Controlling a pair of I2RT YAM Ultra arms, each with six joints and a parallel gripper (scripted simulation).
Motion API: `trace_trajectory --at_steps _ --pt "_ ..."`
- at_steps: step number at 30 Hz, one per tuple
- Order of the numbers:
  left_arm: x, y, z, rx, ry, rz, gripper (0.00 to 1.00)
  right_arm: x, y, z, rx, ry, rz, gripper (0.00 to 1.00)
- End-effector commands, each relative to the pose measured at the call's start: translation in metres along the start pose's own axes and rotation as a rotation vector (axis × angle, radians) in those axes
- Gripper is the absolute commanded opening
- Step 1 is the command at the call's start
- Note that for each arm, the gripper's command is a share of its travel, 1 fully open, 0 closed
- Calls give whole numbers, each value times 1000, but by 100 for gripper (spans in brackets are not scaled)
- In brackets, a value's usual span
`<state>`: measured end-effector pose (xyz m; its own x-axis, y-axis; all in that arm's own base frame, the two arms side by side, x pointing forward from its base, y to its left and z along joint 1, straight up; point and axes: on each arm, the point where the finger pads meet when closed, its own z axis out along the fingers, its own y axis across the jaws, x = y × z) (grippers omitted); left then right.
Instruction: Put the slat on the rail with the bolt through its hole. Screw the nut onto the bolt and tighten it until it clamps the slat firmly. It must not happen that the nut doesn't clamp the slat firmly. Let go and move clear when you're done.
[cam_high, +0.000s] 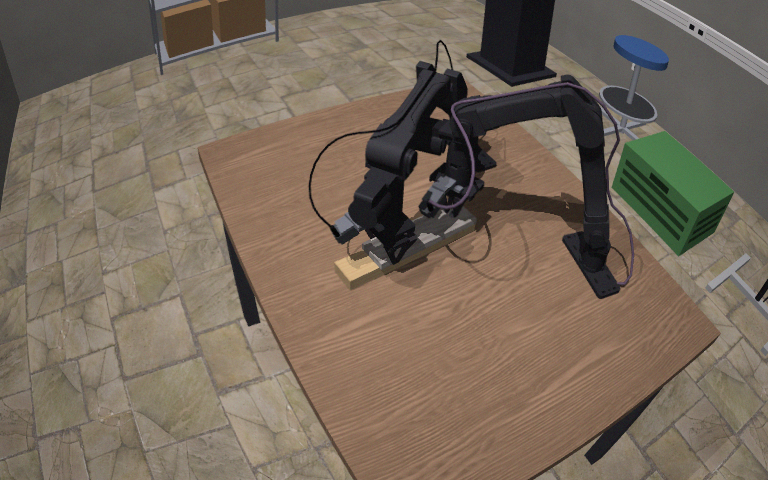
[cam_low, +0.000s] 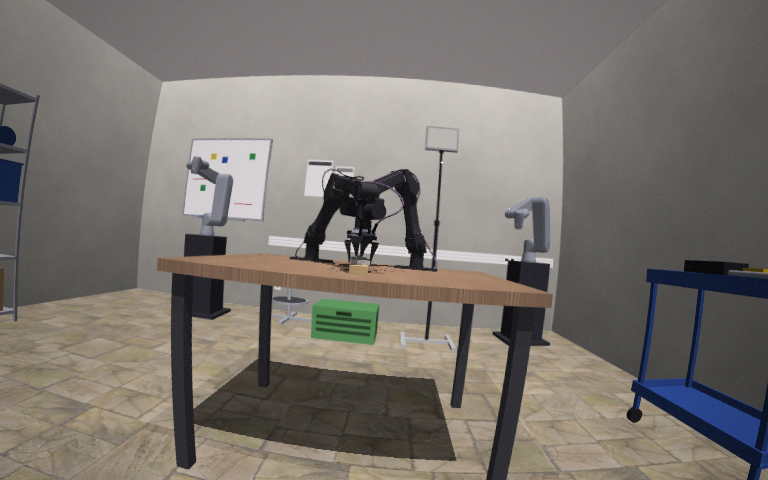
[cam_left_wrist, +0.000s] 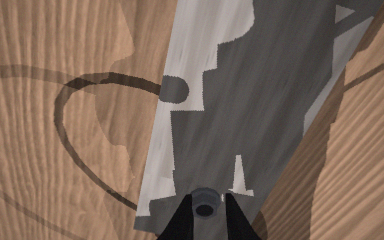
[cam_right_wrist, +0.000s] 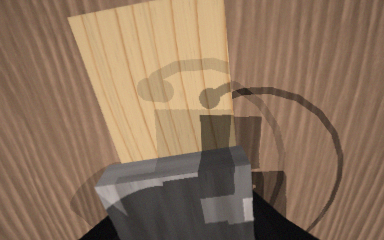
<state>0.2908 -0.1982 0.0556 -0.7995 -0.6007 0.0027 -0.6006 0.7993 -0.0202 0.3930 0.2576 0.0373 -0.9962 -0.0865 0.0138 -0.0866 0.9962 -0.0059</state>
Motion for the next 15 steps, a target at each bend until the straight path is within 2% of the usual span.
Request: trace_trajectory --at_steps 1,5,15 --pt "-2 -7 -4 29 -9 1 17 -2 1 -6 -8 -14 6 72" --pt "-2 -7 -4 29 -9 1 11 -2 1 -6 -8 -14 6 72" --pt "-2 -7 -4 29 -9 1 11 -2 1 -6 -8 -14 6 72"
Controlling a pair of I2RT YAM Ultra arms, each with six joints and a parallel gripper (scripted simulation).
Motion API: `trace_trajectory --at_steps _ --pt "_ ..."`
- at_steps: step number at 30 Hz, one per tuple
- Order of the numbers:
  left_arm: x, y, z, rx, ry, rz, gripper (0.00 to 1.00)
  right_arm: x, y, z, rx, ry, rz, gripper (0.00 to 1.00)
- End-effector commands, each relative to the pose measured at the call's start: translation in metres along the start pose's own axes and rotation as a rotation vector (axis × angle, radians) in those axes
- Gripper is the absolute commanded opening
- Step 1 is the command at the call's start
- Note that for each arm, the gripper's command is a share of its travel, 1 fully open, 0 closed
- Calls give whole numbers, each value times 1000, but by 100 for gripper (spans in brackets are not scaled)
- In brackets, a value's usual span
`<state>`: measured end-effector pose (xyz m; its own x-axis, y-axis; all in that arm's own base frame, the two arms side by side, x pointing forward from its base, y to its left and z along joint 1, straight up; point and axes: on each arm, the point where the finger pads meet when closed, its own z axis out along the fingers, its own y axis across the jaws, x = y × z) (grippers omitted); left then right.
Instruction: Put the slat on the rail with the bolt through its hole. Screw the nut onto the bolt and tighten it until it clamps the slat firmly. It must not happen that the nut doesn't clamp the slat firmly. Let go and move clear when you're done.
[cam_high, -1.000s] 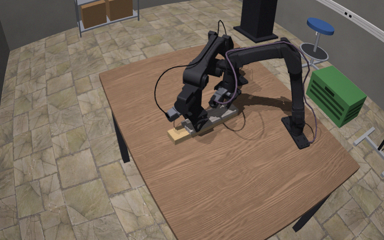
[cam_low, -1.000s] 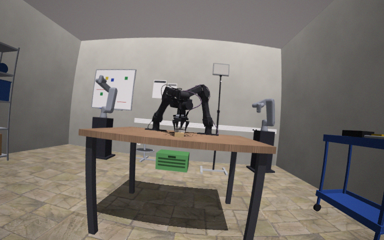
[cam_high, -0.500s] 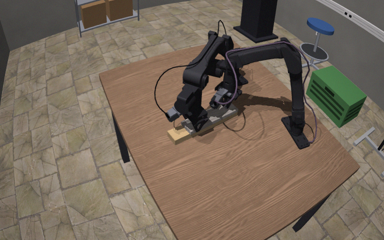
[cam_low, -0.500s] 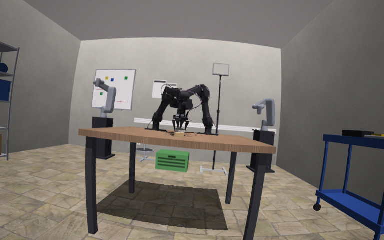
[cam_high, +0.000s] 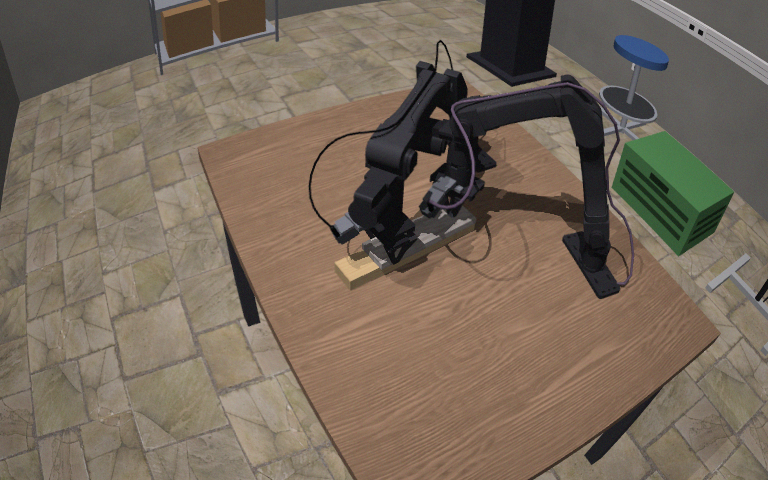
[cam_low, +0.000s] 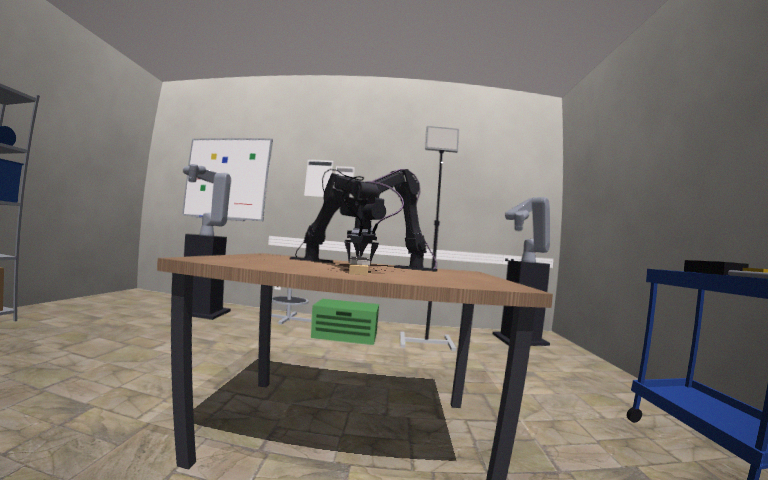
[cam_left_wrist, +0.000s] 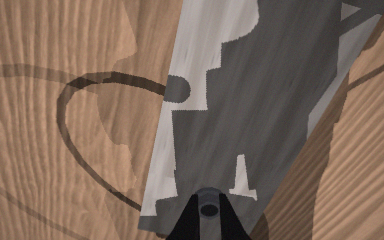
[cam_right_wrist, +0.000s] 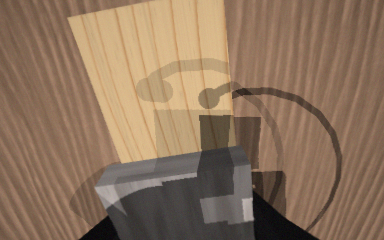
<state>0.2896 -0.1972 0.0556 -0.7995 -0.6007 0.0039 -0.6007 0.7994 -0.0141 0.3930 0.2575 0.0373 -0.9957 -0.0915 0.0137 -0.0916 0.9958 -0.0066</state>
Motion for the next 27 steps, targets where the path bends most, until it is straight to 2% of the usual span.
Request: trace_trajectory --at_steps 1,16,24,27 --pt "-2 -8 -4 35 -10 1 11 -2 1 -6 -8 -14 11 72" --pt "-2 -8 -4 34 -10 7 11 -2 1 -6 -8 -14 11 72" --pt "-2 -8 -4 29 -15 296 11 -2 1 -6 -8 -14 11 72" --pt "-2 -8 -4 29 -15 336 11 -2 1 -6 -8 -14 11 72"
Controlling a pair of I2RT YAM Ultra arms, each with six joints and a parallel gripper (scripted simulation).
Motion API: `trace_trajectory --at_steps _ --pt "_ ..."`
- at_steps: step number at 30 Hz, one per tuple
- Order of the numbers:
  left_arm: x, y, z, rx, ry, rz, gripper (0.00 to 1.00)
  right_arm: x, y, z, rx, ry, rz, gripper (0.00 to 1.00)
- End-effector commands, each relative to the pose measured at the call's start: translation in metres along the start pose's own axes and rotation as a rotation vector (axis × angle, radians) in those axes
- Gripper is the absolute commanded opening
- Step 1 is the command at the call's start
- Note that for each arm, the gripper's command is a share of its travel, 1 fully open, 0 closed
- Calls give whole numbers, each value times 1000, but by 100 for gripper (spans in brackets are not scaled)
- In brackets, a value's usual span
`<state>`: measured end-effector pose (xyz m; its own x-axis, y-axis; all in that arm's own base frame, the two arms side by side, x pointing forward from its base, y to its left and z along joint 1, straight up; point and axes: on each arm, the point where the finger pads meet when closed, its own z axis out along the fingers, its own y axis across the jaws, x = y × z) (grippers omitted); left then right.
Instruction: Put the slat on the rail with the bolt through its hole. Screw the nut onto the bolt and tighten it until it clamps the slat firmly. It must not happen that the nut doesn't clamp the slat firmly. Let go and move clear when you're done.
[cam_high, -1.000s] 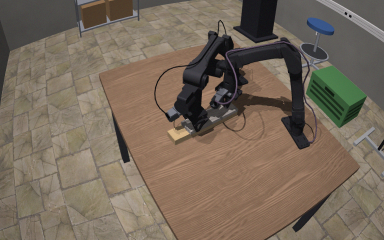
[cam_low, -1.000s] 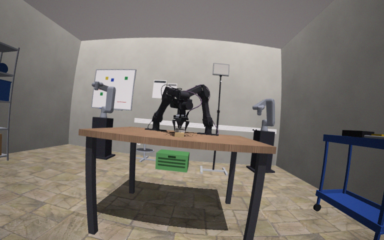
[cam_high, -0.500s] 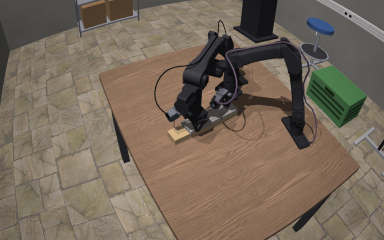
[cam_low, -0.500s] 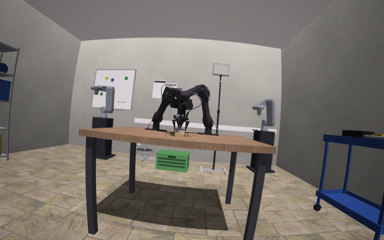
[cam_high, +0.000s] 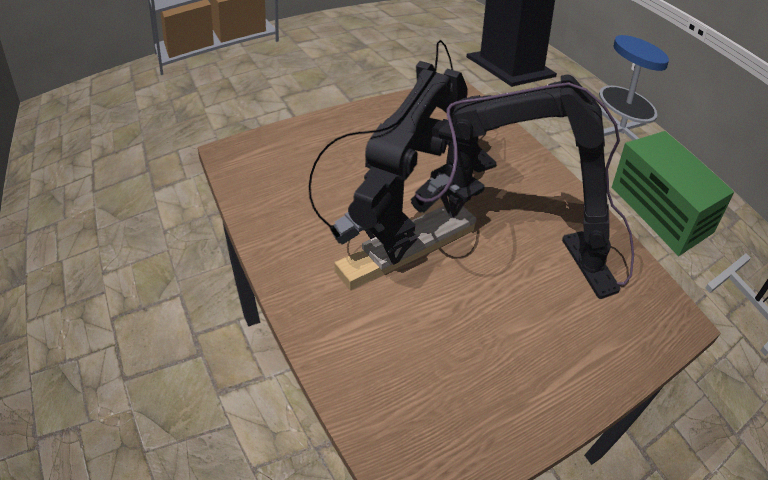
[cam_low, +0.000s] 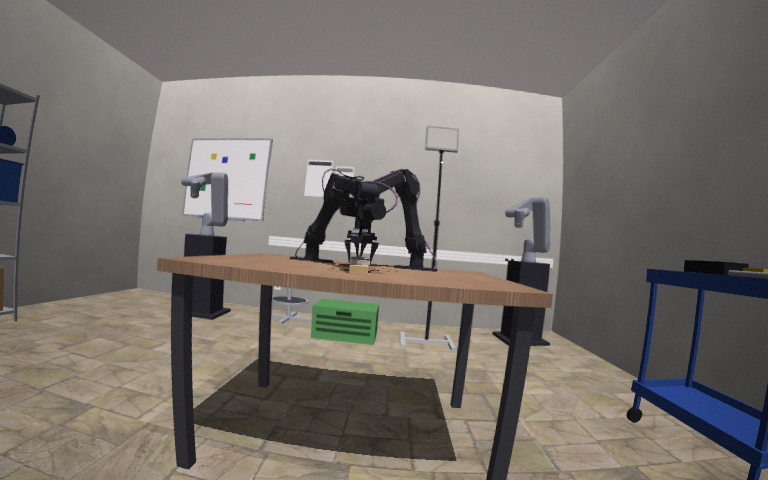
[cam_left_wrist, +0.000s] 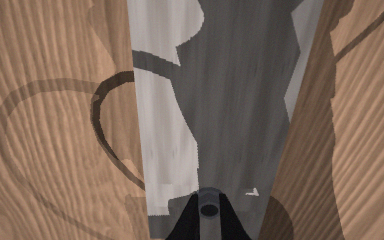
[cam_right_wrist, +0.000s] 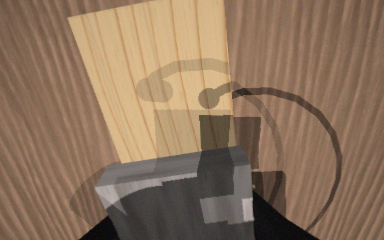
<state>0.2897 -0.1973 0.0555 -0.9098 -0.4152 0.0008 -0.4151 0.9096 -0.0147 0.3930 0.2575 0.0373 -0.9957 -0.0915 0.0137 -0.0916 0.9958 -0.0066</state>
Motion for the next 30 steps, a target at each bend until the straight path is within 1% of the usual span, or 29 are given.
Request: trace_trajectory --at_steps 1,14,16,30 --pt "-4 -7 -4 26 -18 159 11 -2 1 -6 -8 -14 11 72" --pt "-4 -7 -4 16 -21 673 11 -2 1 -6 -8 -14 11 72" --pt "-4 -7 -4 16 -21 673 11 -2 1 -6 -8 -14 11 72" --pt "-4 -7 -4 6 -20 1226 11 -2 1 -6 -8 -14 11 72"
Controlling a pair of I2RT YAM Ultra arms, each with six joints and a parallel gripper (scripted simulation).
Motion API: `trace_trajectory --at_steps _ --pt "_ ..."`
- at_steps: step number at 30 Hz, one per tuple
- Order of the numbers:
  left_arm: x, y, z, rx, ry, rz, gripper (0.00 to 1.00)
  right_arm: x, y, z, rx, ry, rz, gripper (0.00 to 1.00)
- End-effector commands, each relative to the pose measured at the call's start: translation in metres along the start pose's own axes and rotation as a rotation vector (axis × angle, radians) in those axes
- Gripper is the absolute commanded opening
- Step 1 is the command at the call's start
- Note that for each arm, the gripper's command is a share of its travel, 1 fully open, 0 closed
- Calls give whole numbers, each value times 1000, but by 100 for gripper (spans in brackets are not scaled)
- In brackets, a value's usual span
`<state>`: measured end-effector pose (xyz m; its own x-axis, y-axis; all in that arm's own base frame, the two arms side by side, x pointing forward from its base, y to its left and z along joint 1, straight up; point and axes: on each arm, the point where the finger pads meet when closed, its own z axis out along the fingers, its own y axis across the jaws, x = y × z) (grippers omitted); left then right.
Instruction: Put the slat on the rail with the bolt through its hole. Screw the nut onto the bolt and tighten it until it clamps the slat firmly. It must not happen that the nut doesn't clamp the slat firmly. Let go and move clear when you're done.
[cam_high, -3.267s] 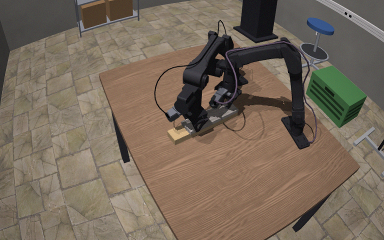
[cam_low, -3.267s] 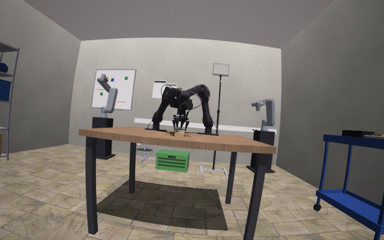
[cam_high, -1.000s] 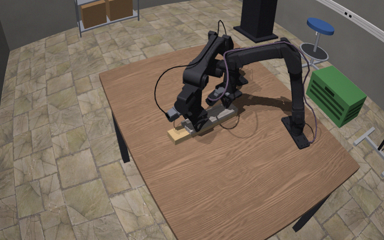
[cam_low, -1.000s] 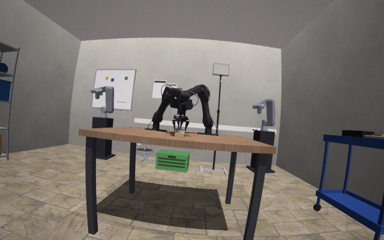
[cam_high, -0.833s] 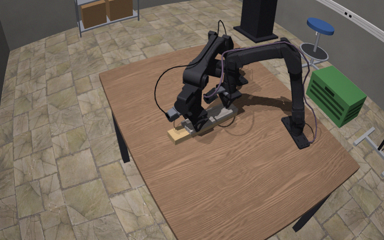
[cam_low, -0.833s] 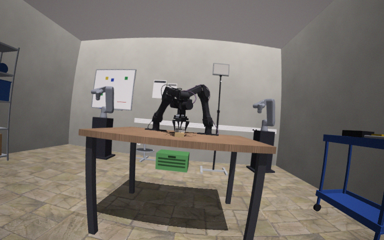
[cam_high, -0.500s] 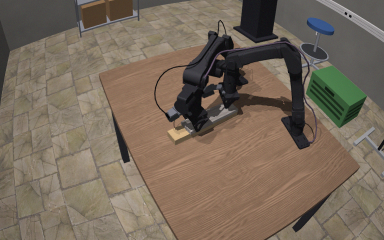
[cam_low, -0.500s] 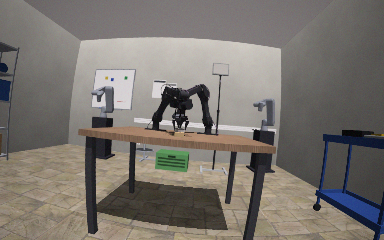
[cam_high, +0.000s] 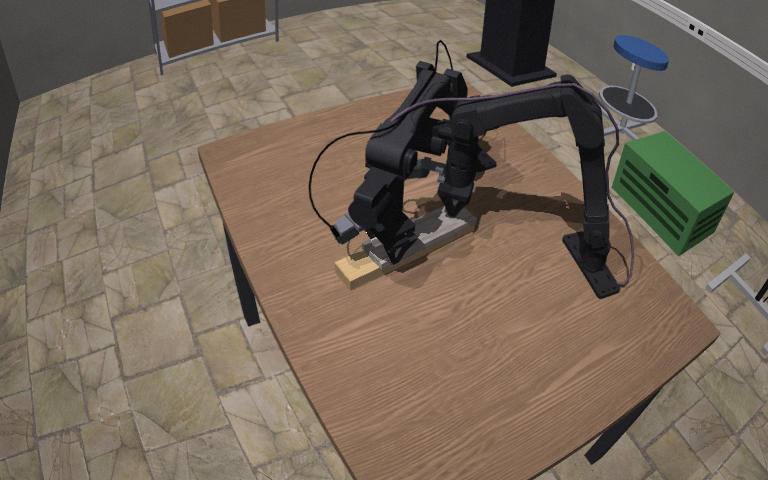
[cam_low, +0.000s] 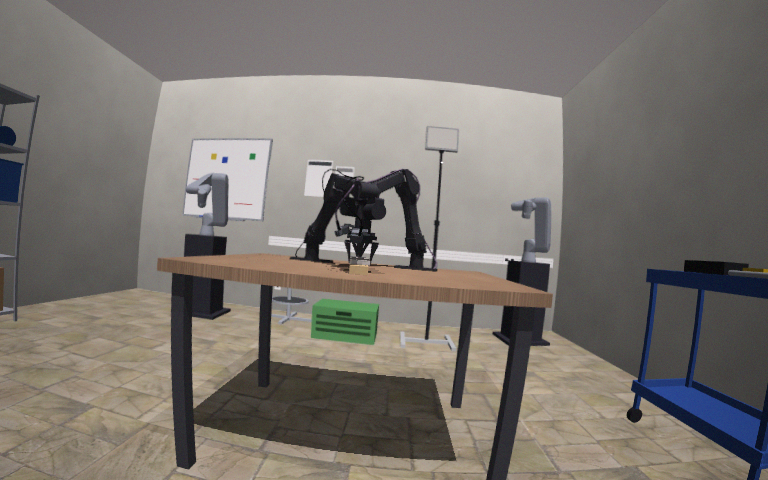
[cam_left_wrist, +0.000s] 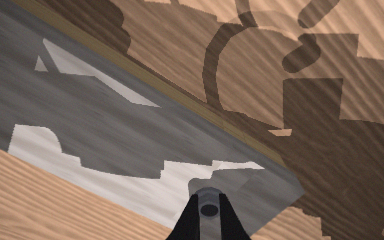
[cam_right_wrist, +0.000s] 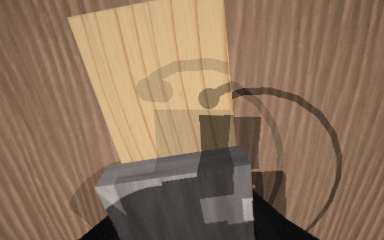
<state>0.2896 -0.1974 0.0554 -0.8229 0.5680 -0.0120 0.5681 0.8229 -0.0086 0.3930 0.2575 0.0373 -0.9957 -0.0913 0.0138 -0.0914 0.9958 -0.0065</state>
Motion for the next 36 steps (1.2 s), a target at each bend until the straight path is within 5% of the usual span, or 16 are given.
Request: trace_trajectory --at_steps 1,36 --pt "-8 0 -4 -6 -19 233 11 -2 1 -6 -8 -14 11 72" --pt "-8 0 -4 -9 0 1419 11 -2 1 -6 -8 -14 11 72"
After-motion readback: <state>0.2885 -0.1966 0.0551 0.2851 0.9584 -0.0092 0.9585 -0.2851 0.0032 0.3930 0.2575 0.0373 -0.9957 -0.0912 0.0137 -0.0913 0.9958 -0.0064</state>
